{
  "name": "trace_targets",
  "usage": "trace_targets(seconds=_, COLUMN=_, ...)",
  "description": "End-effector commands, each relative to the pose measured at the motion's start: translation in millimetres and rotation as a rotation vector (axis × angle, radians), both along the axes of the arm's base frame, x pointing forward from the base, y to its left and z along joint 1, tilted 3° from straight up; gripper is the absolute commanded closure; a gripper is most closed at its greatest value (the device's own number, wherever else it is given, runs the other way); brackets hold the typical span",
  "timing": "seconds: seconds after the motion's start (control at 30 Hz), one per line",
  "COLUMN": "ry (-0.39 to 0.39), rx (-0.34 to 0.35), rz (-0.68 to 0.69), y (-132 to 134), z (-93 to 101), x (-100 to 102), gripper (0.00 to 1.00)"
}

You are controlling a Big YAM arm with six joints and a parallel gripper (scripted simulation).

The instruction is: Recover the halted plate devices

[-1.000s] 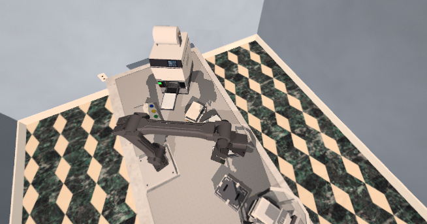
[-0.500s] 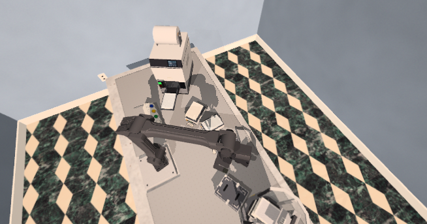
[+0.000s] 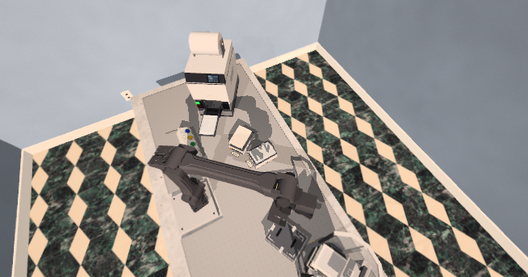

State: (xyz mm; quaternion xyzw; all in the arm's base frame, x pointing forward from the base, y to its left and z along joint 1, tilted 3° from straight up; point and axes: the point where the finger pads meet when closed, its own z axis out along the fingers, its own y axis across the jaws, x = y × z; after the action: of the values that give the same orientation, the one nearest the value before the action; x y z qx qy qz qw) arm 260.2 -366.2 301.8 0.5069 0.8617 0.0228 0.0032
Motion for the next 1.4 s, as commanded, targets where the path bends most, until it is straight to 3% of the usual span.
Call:
trace_targets(seconds=0.0, ry=-0.025, rx=-0.041, rz=0.005, y=-26, z=21.1, x=-2, gripper=0.00)
trace_targets(seconds=0.7, ry=-0.026, rx=-0.052, rz=0.005, y=-87, z=17.9, x=-26, gripper=0.00)
trace_targets(seconds=0.73, ry=-0.046, rx=-0.100, rz=-0.001, y=-89, z=25.9, x=-27, gripper=0.00)
trace_targets(seconds=0.8, ry=-0.046, rx=-0.100, rz=-0.001, y=-89, z=25.9, x=-27, gripper=0.00)
trace_targets(seconds=0.83, ry=-0.042, rx=-0.086, rz=0.005, y=-70, z=13.8, x=-24, gripper=0.00)
trace_targets(seconds=1.3, ry=-0.164, rx=-0.379, rz=-0.086, y=-70, z=14.2, x=-23, gripper=0.00)
trace_targets(seconds=1.37, ry=-0.164, rx=-0.379, rz=-0.086, y=-70, z=14.2, x=-23, gripper=0.00)
